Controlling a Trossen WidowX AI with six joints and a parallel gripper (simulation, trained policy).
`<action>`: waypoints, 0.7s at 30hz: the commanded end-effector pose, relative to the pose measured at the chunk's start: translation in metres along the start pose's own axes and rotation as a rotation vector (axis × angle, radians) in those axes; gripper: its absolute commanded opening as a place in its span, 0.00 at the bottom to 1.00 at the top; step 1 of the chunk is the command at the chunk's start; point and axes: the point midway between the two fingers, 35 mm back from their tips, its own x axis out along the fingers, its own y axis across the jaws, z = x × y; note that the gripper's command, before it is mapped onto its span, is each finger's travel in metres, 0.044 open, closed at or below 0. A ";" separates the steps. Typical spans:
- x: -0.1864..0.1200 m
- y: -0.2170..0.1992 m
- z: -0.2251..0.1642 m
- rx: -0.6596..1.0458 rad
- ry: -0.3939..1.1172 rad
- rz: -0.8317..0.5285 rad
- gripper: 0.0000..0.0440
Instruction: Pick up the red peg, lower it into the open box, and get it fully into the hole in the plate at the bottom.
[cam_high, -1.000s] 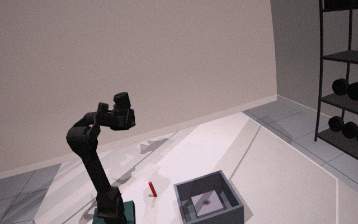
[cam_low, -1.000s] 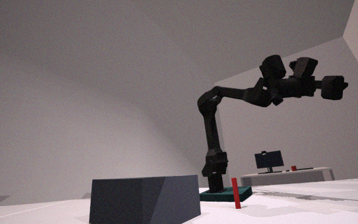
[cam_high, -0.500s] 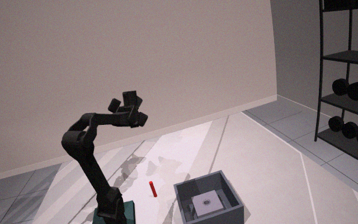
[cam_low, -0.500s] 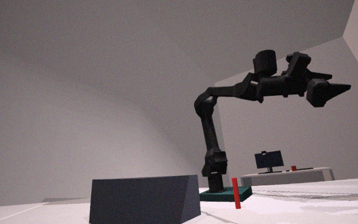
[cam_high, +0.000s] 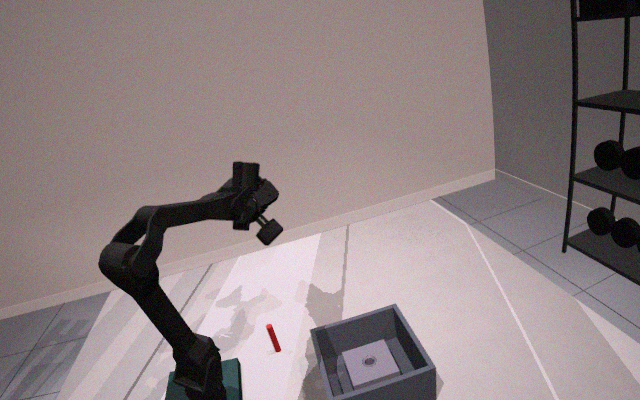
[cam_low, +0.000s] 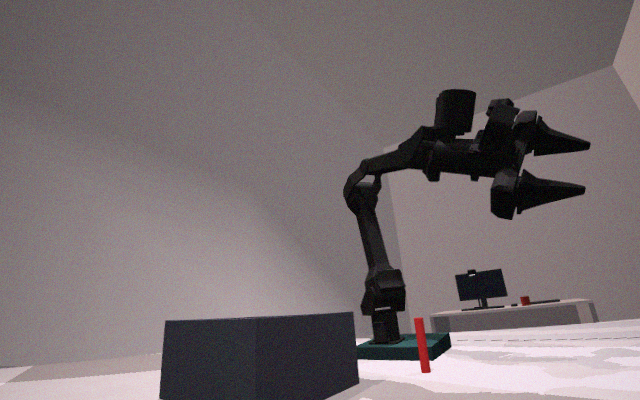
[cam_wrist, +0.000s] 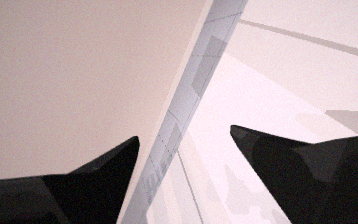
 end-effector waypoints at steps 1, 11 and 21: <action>-0.009 -0.016 0.001 0.073 -0.008 -0.084 1.00; -0.041 -0.068 -0.010 0.302 -0.014 -0.345 1.00; -0.077 -0.111 -0.037 0.538 -0.008 -0.599 1.00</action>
